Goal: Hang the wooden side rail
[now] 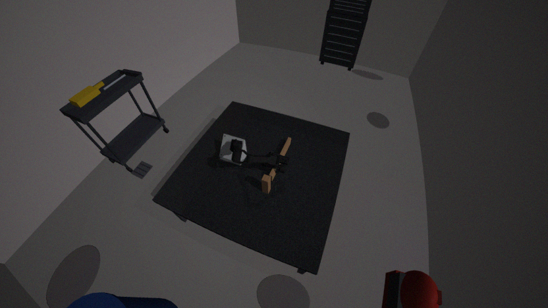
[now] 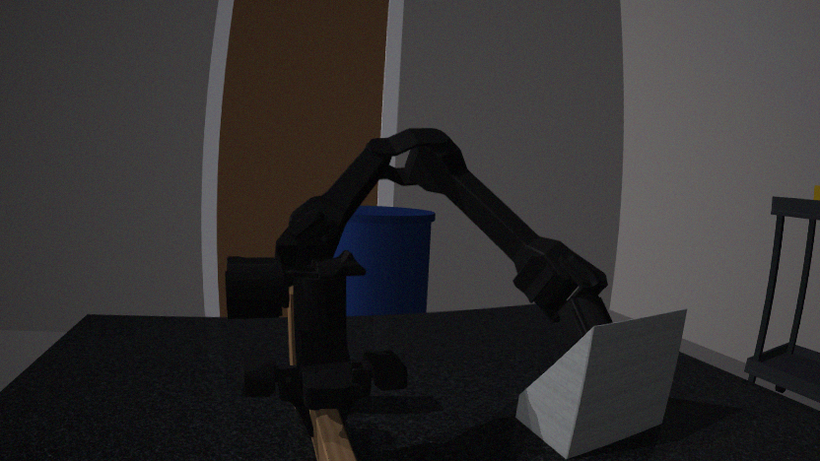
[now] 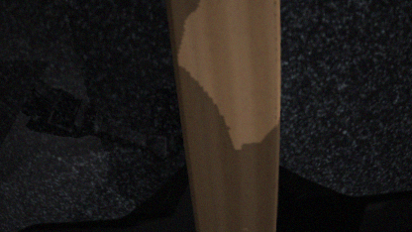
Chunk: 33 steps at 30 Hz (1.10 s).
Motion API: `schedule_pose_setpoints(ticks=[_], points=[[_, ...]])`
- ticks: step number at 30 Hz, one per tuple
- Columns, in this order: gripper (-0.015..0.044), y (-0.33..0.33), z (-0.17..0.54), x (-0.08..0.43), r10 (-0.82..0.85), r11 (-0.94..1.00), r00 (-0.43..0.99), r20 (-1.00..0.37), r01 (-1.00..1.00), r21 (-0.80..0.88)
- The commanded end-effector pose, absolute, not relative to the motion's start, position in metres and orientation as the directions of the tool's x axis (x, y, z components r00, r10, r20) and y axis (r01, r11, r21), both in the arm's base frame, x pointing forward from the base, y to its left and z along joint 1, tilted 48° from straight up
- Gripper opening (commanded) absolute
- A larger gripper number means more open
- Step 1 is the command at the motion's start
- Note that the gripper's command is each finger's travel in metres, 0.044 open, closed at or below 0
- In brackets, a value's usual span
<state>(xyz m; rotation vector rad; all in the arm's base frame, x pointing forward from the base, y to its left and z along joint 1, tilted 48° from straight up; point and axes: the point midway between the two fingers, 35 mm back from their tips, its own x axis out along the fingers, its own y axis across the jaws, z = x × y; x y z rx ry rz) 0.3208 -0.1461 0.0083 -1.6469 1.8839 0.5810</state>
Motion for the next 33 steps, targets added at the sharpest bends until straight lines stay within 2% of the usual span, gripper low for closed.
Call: schedule_pose_setpoints(ticks=[1,33], points=[[0.0,-0.1435,0.0101,0.3223,-0.744,0.142,-0.079,-0.663,-0.989,-0.042],[0.0,-0.1395,0.0136,0.3228,-0.744,0.142,-0.079,-0.664,-0.989,-0.042]])
